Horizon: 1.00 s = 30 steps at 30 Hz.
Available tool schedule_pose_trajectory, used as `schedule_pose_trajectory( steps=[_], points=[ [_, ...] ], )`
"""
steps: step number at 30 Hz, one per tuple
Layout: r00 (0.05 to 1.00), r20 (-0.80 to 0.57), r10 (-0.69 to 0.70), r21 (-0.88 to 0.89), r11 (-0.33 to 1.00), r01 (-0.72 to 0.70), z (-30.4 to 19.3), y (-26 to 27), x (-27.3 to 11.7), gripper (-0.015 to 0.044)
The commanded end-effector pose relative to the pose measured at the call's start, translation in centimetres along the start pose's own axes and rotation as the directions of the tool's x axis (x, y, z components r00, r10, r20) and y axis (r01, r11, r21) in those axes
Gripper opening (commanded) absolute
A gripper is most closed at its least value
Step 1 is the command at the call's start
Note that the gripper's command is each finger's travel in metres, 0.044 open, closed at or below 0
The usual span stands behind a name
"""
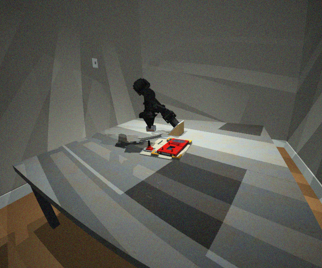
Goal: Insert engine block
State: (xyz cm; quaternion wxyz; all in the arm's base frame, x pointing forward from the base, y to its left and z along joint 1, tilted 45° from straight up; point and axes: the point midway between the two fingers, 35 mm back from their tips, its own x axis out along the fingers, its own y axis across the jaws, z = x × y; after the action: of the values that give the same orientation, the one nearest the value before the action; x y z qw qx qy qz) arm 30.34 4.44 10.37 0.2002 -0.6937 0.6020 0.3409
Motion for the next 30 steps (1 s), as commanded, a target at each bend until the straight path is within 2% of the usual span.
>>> schedule_pose_trajectory(
  steps=[1,15,30],
  points=[
    [1.0,0.006,-0.003,0.125,0.992,0.003,0.9,-0.7,0.1,0.0],
    [1.0,0.007,0.001,0.545,0.838,-0.005,3.9,-2.4,1.3,0.0],
    [1.0,0.008,0.006,0.872,0.489,-0.009,7.2,-3.8,2.7,0.0]
  ],
)
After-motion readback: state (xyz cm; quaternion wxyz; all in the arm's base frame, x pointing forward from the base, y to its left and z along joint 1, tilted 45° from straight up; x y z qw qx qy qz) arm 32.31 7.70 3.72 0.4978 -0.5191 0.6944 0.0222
